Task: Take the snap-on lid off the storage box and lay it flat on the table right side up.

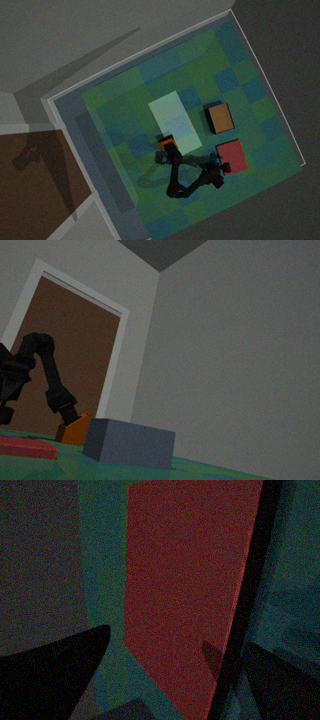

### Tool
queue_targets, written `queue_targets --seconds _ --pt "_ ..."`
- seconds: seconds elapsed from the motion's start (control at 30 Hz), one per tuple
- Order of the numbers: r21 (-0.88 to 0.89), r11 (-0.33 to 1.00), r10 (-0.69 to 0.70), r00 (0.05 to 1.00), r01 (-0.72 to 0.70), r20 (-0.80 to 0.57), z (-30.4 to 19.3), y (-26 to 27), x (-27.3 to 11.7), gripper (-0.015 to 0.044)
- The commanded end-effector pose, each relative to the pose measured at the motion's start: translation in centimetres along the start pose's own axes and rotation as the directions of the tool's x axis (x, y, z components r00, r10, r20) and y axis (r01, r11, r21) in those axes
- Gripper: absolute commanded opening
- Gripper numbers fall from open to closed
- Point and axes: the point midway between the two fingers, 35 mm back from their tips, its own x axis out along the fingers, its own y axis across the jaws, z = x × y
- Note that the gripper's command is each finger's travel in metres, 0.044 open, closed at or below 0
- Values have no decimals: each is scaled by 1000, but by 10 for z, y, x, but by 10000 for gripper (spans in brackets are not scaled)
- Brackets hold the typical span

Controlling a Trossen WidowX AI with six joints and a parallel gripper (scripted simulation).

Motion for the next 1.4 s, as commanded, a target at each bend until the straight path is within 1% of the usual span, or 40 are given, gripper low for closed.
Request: queue_targets --seconds 0.0,0.87,0.97,1.37 --pt "-6 1000 -1 1000 1 -4 -2 -7 -7 440" --pt "-9 1000 -4 1000 4 -5 -1 -39 -46 440" --pt "-9 1000 -4 1000 4 -5 1 -33 -46 440" --pt "-8 1000 -3 1000 3 -5 1 -20 -66 440"
